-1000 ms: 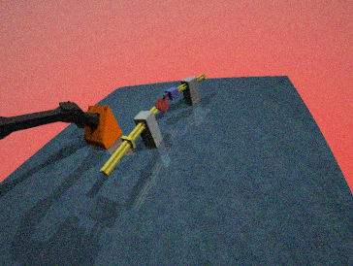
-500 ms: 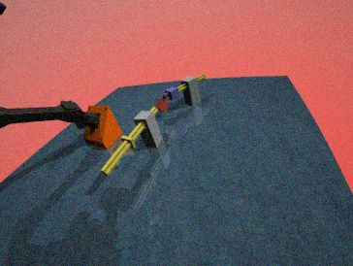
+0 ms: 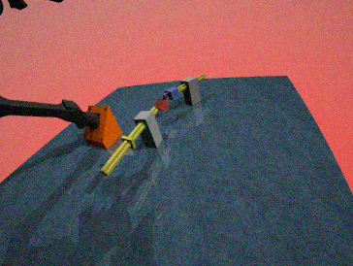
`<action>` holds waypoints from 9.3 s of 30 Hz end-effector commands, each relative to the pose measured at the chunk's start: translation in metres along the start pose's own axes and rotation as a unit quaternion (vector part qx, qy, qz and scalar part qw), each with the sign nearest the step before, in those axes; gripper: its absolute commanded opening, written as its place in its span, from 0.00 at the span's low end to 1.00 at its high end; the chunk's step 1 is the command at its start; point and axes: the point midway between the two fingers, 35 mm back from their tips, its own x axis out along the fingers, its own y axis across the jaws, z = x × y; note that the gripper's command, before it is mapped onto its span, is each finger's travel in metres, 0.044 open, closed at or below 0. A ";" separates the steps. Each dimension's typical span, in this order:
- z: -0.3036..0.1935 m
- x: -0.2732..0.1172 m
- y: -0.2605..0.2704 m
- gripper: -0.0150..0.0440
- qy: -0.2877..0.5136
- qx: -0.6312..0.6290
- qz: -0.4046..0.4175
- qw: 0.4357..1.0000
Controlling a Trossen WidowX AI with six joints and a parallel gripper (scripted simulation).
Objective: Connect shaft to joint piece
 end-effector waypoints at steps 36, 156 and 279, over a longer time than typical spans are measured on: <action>-0.194 0.040 0.103 1.00 0.378 0.468 0.047 0.797; -0.356 -0.093 0.284 1.00 0.165 0.517 -0.770 -0.335; -0.422 -0.139 0.362 0.56 0.117 0.501 -0.777 -0.363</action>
